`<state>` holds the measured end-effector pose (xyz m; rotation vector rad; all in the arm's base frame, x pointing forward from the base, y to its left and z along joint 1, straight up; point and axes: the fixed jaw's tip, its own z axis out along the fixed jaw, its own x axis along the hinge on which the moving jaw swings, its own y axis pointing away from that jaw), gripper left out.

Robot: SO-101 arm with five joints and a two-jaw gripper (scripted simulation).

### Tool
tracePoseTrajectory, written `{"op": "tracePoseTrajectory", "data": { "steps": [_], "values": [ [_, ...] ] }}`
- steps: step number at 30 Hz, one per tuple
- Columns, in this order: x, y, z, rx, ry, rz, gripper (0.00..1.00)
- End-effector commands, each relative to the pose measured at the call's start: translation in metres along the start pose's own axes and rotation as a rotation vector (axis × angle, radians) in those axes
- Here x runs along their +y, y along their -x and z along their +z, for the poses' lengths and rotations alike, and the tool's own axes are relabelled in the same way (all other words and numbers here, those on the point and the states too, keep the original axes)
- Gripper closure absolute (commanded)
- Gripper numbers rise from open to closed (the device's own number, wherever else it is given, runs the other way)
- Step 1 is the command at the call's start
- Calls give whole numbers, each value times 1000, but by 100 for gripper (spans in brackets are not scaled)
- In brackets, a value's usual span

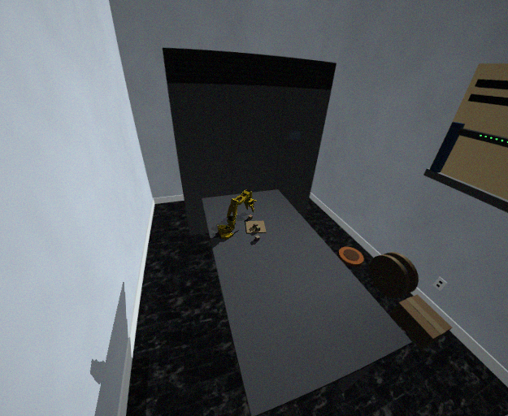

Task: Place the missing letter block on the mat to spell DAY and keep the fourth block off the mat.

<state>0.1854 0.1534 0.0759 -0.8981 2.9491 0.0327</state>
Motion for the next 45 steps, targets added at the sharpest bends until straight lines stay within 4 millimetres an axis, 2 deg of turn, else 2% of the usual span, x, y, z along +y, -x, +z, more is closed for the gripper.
{"op": "tracePoseTrajectory", "data": {
  "steps": [1,16,20,26,28,35,39,45],
  "values": [
    [1,6,-12,-65,6,0,68],
    [-3,5,-12,-63,4,17,68],
    [-17,2,-14,-56,-2,77,68],
    [-53,-11,-16,-38,-15,237,68],
    [-53,-11,-16,-38,-15,237,68],
    [-88,-32,-19,-17,-26,417,68],
    [-96,-39,-20,-11,-29,466,68],
    [-98,-40,-20,-10,-29,475,68]
  ]
}}
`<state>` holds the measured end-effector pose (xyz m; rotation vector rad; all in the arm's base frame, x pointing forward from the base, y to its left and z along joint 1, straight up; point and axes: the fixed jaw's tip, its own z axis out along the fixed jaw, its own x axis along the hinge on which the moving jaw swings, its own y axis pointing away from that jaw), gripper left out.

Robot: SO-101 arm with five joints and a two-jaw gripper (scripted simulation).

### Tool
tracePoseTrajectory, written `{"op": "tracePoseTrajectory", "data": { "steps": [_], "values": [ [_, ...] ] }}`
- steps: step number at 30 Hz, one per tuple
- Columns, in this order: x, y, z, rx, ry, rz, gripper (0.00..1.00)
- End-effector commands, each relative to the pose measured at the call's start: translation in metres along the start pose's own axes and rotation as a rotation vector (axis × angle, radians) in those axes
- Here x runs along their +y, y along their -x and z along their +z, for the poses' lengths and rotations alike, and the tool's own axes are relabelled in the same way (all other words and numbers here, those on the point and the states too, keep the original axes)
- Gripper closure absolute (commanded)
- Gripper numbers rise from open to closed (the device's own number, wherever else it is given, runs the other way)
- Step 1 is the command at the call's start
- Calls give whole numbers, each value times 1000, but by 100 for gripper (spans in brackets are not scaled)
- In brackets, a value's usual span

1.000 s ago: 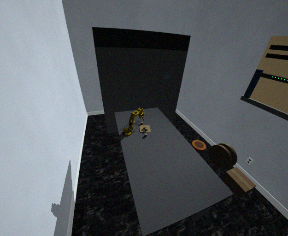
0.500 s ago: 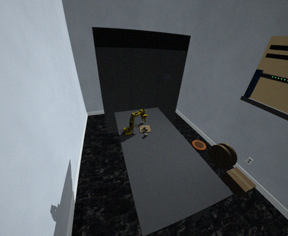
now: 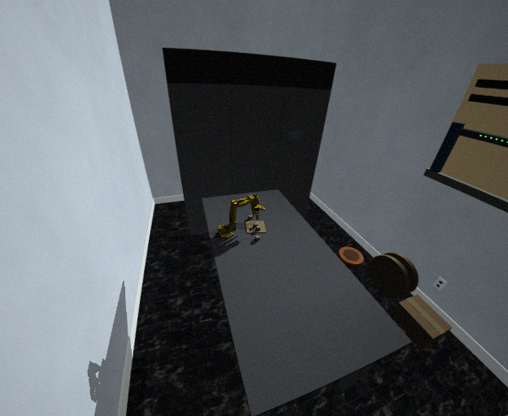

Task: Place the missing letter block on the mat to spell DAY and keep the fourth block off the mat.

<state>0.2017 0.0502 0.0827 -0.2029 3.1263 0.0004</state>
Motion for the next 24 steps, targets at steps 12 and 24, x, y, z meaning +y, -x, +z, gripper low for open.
{"op": "tracePoseTrajectory", "data": {
  "steps": [12,24],
  "values": [
    [-2,4,-10,-62,6,14,68],
    [-20,7,-10,-65,2,98,68]
  ]
}}
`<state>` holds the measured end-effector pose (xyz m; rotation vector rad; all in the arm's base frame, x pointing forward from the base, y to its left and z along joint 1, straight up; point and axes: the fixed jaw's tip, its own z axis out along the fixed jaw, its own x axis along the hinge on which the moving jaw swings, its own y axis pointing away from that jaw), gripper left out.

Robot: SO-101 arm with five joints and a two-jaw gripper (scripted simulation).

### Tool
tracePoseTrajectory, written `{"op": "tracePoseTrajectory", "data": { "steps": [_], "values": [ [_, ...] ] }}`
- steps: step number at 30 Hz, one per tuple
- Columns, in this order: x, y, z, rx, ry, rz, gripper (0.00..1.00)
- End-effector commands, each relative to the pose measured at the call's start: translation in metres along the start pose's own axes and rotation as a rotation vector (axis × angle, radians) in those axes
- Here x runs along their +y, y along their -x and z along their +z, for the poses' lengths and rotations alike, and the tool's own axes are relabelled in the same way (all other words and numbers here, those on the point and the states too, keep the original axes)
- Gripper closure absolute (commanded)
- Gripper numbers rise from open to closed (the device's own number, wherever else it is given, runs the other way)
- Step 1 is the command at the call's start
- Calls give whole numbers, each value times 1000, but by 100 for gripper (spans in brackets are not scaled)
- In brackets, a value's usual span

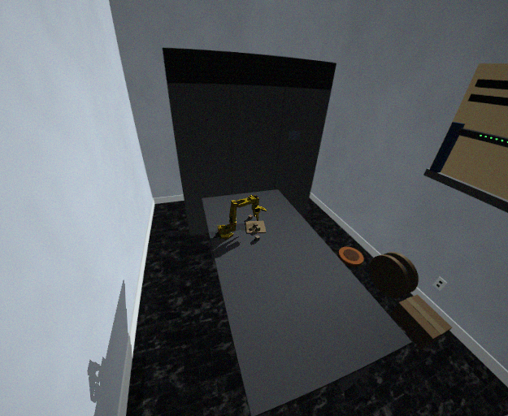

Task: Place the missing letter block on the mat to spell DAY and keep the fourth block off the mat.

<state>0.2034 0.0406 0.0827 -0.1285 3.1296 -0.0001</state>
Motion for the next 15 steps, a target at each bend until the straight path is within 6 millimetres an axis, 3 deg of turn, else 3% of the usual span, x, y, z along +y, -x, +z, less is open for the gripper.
{"op": "tracePoseTrajectory", "data": {
  "steps": [1,6,15],
  "values": [
    [-15,8,-10,-65,3,74,68],
    [-32,9,-10,-68,0,154,68],
    [-33,9,-10,-68,0,158,68]
  ]
}}
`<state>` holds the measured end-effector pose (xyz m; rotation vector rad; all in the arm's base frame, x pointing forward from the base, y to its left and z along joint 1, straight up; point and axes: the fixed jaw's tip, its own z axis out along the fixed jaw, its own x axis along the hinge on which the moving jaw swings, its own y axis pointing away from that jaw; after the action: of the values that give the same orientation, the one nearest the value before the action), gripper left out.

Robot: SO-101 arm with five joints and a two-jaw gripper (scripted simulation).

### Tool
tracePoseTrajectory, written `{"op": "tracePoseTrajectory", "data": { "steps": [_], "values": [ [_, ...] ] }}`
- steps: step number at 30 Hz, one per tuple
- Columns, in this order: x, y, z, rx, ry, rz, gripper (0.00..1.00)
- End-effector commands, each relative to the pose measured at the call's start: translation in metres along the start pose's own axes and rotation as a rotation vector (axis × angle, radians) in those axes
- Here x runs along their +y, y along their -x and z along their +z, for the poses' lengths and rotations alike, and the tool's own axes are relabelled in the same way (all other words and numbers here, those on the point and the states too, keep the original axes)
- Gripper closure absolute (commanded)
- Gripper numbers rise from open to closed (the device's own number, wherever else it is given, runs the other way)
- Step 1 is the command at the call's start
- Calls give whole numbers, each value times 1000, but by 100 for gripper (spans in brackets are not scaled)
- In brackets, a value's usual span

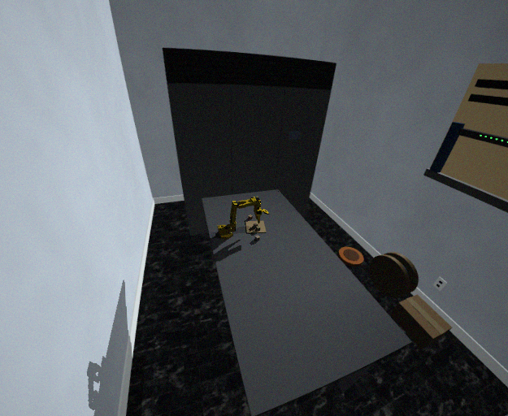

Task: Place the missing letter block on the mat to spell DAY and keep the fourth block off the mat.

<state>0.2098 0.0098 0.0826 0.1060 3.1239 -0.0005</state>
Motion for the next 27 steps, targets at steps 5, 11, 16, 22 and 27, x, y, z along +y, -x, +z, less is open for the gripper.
{"op": "tracePoseTrajectory", "data": {
  "steps": [5,11,16,22,27],
  "values": [
    [-1,6,-10,-61,6,8,68],
    [-1,6,-10,-61,6,8,68],
    [-3,6,-10,-61,5,17,68],
    [-23,6,-9,-55,1,110,68],
    [-53,2,-8,-47,-5,252,68]
  ]
}}
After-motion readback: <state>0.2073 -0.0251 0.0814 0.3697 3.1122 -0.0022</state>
